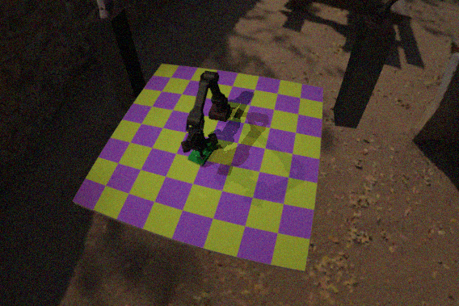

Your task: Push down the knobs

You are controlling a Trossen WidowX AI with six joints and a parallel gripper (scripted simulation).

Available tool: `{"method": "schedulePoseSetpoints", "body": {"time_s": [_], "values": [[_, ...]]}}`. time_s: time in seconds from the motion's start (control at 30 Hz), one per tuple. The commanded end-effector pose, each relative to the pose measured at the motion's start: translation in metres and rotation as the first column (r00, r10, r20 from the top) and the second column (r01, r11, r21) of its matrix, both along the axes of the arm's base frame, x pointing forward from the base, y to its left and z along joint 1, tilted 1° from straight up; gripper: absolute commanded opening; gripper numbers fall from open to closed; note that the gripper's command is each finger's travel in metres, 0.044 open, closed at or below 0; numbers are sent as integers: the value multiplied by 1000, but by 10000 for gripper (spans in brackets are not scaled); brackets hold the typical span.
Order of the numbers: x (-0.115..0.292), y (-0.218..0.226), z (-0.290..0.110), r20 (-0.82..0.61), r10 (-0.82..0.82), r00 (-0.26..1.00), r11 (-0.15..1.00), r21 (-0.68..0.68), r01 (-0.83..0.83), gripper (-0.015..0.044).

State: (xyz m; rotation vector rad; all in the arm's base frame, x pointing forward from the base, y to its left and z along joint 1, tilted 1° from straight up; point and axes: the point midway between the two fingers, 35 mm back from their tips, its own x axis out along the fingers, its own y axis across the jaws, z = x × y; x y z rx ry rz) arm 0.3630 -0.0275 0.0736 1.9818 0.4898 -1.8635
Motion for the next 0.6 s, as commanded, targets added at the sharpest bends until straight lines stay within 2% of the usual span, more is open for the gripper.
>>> {"method": "schedulePoseSetpoints", "body": {"time_s": [0.0,0.57], "values": [[1,0,-5,-7,-3,1000,1000,2,3,0],[1,0,-7,-7,-3,1000,1000,2,3,0]]}}
